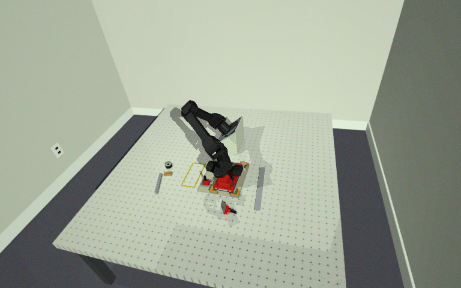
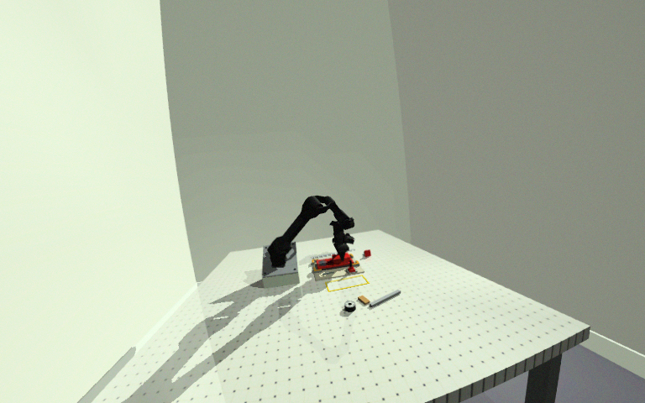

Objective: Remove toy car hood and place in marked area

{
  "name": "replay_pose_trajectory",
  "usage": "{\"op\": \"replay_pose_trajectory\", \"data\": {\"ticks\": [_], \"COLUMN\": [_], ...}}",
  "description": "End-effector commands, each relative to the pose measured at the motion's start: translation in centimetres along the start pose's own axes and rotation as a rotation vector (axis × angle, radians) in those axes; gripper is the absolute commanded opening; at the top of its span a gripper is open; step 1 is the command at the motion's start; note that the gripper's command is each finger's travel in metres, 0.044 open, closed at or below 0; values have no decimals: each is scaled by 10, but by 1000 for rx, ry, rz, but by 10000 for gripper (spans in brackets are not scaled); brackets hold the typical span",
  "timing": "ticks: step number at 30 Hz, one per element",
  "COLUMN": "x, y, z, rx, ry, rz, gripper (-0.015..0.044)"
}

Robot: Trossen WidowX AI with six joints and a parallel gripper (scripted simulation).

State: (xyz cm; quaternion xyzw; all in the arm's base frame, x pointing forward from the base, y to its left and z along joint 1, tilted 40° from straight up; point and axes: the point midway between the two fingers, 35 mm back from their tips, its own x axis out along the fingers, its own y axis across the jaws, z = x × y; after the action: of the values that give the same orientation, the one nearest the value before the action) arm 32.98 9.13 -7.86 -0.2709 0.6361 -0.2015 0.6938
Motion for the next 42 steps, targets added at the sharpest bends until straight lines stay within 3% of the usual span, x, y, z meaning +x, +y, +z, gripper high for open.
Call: {"op": "replay_pose_trajectory", "data": {"ticks": [1,12,42], "x": [0,-6,-25], "y": [0,0,0], "z": [0,0,0], "rx": [1,1,0], "ry": [0,0,0], "rz": [0,0,1], "gripper": [275,0,0]}}
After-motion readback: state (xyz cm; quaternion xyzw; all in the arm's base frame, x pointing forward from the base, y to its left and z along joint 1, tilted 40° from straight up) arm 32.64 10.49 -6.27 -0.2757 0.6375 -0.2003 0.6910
